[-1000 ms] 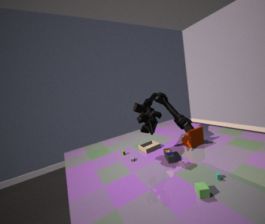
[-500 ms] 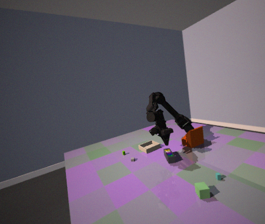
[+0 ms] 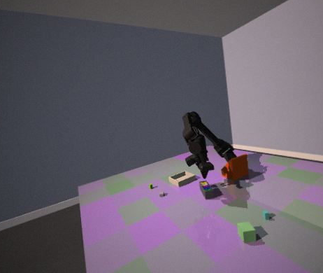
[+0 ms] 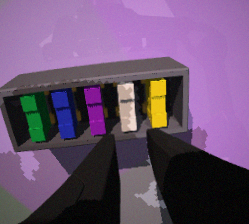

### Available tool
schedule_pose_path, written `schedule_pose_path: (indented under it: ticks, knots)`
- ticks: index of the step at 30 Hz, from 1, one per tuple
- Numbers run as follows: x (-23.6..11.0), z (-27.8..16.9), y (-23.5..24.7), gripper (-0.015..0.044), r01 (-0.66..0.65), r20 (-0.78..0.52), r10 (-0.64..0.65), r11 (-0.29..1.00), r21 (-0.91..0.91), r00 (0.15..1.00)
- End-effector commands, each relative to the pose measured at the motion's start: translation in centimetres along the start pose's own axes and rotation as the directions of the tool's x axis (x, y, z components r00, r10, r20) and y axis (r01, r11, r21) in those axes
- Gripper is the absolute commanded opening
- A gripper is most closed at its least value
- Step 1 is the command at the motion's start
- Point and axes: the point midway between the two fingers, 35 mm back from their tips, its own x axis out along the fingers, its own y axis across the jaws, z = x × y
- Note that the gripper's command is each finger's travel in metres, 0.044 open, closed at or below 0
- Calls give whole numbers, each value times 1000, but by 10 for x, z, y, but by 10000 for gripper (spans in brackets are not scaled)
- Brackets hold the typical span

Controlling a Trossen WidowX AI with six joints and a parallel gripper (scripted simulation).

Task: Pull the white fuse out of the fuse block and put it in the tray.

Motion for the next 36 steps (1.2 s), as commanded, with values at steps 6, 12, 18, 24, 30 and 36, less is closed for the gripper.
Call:
schedule_pose_path:
  ticks: [6,12,18,24,30,36]
  knots:
    - [7,1,-1,68,9,6,-9,1000,8,1000]
    - [13,1,-1,68,9,6,-9,1000,8,1000]
    - [19,1,-1,68,9,6,-9,1000,8,1000]
    - [25,1,-2,68,9,6,-9,1000,8,1000]
    - [30,1,-3,68,10,7,-10,1000,8,1000]
    - [31,1,-3,68,10,7,-10,1000,8,1000]
